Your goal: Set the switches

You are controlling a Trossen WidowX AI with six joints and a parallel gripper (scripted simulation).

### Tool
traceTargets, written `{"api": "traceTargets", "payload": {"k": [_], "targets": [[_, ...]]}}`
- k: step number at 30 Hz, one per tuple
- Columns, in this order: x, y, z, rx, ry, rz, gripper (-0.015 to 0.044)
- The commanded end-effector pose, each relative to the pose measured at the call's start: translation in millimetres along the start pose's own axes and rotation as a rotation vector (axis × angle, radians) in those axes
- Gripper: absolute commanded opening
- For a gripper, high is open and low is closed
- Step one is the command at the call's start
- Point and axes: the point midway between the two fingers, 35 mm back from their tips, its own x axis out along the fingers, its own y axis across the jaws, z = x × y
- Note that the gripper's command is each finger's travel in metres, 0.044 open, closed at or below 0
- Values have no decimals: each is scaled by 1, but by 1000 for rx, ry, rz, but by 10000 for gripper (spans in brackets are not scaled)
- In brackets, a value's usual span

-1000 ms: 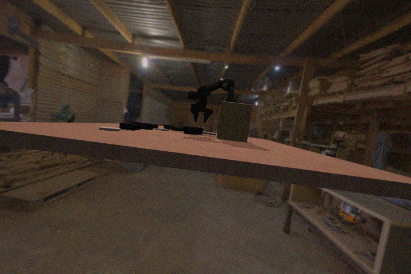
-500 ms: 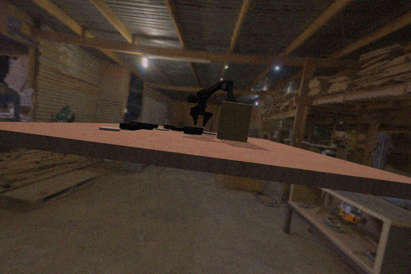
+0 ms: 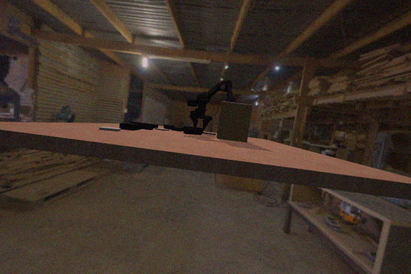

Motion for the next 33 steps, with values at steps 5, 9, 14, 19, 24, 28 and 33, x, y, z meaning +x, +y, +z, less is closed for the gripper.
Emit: {"api": "traceTargets", "payload": {"k": [5,9,14,19,24,28,33], "targets": [[7,3,-1,-8,2,6,374],[7,3,-1,-8,2,6,348],[7,3,-1,-8,2,6,314],[7,3,-1,-8,2,6,281],[7,2,0,-8,2,6,150],[7,-1,1,-8,2,6,45],[7,-5,4,-8,2,6,0]]}}
